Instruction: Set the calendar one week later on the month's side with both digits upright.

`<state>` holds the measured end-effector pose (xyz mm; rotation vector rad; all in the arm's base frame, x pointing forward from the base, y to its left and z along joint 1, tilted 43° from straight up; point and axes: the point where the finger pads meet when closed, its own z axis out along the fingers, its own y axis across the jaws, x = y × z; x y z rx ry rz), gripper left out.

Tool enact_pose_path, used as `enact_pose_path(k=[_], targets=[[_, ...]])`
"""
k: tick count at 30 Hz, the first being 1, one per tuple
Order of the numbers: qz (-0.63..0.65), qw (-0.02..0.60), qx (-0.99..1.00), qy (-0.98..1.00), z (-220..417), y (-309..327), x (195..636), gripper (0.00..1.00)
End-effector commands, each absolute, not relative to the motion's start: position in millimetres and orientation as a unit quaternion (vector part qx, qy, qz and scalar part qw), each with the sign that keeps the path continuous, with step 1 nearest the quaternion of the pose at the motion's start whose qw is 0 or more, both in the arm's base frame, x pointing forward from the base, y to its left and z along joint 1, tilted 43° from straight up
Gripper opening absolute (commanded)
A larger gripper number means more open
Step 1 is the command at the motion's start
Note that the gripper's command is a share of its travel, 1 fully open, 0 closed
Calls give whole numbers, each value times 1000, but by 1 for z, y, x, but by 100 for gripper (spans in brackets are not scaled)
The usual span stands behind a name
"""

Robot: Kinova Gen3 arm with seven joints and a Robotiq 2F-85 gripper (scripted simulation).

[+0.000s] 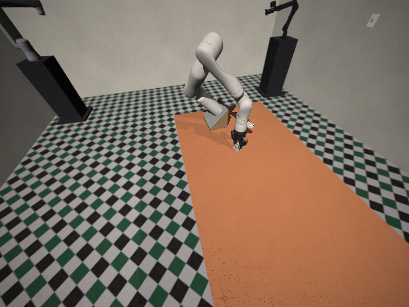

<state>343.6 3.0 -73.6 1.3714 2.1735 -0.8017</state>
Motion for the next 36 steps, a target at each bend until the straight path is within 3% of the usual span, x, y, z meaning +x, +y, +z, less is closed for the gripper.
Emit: enact_pose_path(k=[1, 8, 9, 36], targets=[[-290, 223, 496, 787, -73, 4, 344, 46], [-290, 223, 496, 787, -73, 4, 344, 46], [-290, 223, 496, 787, -73, 4, 344, 26], [-290, 223, 496, 787, -73, 4, 344, 26]])
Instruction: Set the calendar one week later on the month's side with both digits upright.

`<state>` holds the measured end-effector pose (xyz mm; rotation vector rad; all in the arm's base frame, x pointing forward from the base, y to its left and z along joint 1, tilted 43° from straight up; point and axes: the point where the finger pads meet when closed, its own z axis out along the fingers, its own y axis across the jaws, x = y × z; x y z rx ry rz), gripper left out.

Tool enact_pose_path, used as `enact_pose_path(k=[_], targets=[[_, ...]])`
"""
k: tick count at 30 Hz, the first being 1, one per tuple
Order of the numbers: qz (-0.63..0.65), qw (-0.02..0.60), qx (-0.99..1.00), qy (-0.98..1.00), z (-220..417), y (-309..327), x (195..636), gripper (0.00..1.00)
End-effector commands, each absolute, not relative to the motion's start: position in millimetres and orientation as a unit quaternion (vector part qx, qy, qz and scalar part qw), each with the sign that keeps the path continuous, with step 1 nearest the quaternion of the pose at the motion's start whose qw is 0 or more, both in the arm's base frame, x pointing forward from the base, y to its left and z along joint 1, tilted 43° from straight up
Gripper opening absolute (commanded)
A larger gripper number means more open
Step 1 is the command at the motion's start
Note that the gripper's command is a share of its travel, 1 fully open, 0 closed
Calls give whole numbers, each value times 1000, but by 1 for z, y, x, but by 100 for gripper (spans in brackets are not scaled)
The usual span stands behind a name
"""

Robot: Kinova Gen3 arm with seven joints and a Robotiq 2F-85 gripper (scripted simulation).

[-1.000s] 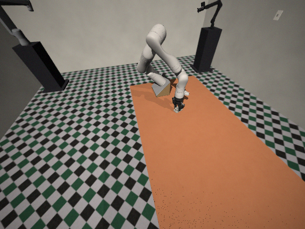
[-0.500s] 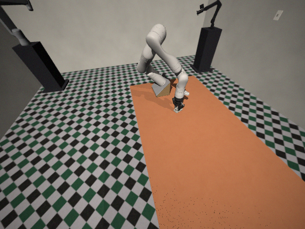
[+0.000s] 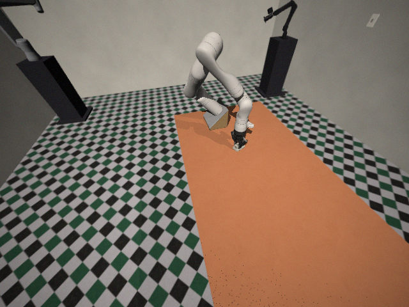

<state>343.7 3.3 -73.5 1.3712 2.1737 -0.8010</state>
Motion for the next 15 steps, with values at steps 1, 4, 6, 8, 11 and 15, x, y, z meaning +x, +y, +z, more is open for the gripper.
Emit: enact_pose_path(k=[1, 4, 6, 8, 11, 15], targets=[[-290, 223, 496, 787, -73, 4, 344, 26], [-290, 223, 496, 787, -73, 4, 344, 26], [-290, 223, 496, 787, -73, 4, 344, 26], [-290, 223, 496, 787, -73, 4, 344, 26], [-290, 223, 496, 787, -70, 7, 344, 26], [-290, 223, 496, 787, -56, 20, 342, 26]])
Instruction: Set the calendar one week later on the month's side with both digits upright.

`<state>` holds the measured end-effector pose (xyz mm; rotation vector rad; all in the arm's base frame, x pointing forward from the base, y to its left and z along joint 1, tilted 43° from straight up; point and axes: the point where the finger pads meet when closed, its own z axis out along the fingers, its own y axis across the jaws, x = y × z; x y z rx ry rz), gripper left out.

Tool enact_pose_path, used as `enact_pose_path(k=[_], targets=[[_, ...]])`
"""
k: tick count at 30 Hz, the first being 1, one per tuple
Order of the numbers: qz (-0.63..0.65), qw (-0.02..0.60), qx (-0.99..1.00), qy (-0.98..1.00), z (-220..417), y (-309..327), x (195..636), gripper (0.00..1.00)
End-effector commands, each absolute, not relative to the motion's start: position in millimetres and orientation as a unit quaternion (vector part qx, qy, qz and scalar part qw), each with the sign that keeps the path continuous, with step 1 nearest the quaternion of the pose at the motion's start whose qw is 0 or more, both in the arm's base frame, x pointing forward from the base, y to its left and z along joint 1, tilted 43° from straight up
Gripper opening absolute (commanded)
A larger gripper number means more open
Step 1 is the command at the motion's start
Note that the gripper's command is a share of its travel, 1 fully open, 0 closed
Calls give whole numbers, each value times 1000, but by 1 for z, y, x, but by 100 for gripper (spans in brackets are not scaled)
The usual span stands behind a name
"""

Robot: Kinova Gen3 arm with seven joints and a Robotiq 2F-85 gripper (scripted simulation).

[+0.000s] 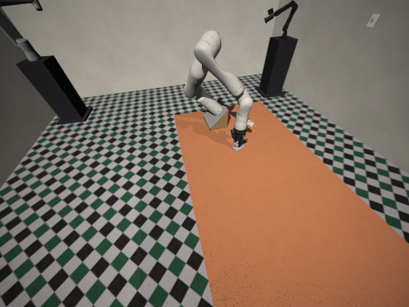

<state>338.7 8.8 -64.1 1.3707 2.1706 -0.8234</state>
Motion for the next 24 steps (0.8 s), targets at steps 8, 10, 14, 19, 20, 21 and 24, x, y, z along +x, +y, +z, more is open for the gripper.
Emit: enact_pose_path(k=[8, 10, 14, 19, 20, 21, 24], targets=[[-290, 223, 496, 787, -26, 48, 340, 26], [-290, 223, 496, 787, -17, 56, 339, 26], [-290, 223, 496, 787, -4, 68, 338, 26], [-290, 223, 496, 787, 0, 71, 338, 26], [-290, 223, 496, 787, 0, 71, 338, 26], [-290, 223, 496, 787, 0, 71, 338, 26], [-290, 223, 496, 787, 0, 71, 338, 26]])
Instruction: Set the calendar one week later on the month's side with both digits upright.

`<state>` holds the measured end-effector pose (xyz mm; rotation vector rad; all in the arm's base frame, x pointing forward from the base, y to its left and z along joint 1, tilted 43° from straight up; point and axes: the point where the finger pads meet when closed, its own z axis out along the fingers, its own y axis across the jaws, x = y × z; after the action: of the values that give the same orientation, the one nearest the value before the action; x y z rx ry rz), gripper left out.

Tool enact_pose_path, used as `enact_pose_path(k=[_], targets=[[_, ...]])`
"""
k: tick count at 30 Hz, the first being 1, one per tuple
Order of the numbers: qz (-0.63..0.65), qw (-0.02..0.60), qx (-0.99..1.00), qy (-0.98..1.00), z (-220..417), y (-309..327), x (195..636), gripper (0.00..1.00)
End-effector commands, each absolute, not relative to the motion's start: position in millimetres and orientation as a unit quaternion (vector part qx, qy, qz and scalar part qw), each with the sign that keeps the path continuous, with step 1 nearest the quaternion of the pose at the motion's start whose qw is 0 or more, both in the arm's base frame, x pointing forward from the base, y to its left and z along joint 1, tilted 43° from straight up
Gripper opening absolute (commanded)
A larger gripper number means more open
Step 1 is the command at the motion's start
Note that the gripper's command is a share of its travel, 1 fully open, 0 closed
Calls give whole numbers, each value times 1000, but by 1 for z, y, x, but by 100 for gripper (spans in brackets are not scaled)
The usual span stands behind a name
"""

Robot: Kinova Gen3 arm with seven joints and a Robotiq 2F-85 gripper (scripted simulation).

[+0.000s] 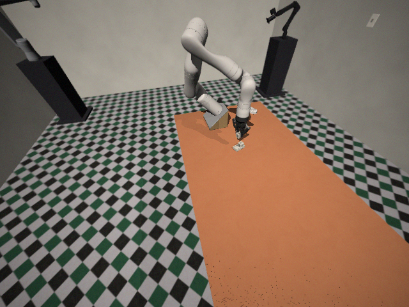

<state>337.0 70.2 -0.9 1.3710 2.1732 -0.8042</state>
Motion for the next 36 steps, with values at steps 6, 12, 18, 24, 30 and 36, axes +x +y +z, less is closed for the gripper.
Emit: enact_pose_path(k=[6, 12, 18, 24, 30, 36], targets=[[-289, 223, 497, 787, 0, 71, 338, 26], [-286, 229, 513, 776, 1, 69, 339, 26], [-278, 239, 541, 757, 3, 66, 340, 26], [-258, 264, 608, 703, 8, 57, 344, 26], [-224, 295, 693, 618, 16, 46, 350, 26], [-195, 315, 750, 547, 22, 37, 355, 26]])
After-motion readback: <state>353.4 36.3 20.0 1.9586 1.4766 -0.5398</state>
